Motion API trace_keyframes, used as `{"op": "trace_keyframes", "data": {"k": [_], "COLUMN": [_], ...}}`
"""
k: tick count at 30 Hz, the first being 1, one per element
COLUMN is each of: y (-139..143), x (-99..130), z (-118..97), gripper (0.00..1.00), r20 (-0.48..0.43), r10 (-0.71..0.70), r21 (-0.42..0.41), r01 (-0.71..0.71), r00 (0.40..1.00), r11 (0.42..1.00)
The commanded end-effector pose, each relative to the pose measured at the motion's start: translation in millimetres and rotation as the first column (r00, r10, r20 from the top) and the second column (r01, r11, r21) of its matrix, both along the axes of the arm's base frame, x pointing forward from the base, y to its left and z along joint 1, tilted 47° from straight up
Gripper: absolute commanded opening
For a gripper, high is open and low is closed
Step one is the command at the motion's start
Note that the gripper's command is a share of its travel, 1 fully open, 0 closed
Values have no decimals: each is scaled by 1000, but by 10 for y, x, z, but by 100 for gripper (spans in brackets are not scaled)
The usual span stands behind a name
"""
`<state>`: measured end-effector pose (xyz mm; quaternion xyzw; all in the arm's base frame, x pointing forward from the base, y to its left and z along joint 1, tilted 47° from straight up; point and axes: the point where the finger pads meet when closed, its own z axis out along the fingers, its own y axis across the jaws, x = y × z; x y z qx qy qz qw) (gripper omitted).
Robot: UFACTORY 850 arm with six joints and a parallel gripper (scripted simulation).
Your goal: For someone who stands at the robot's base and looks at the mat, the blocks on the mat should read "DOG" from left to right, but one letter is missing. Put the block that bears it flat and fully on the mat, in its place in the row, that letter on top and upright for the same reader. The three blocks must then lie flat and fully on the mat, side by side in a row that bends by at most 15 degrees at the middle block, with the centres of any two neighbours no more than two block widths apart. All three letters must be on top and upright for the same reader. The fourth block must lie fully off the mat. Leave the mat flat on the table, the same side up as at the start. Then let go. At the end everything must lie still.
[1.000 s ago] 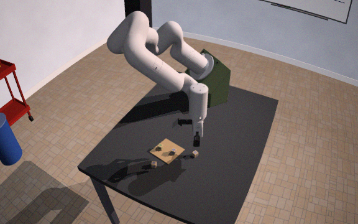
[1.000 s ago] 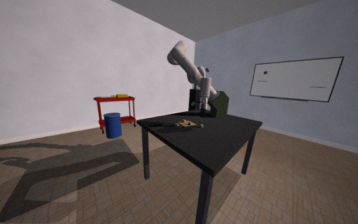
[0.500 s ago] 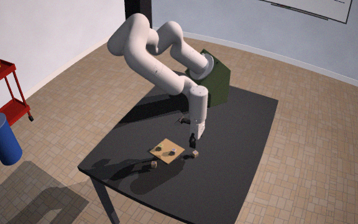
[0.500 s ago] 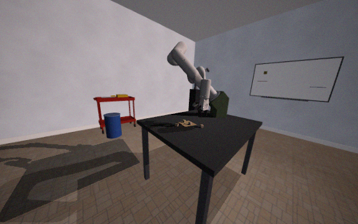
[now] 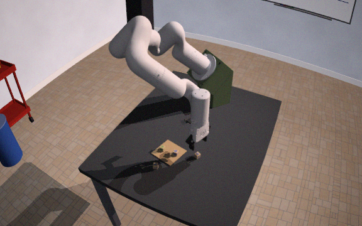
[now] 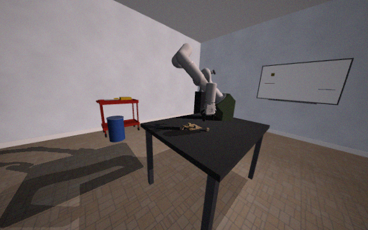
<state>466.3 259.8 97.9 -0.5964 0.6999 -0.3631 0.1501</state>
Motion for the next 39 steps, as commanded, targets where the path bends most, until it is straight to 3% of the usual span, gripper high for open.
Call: {"op": "trace_keyframes", "data": {"k": [1,2,3,39], "y": [0,-1,-1,-1], "x": [11,11,11,11], "z": [-7,-8,-8,-8], "gripper": [100,100,63,63], "r20": [26,26,26,26], "r10": [-33,-33,-33,-34], "r21": [41,42,42,42], "r01": [32,32,32,32], "r00": [999,999,999,999], "r11": [999,999,999,999]}}
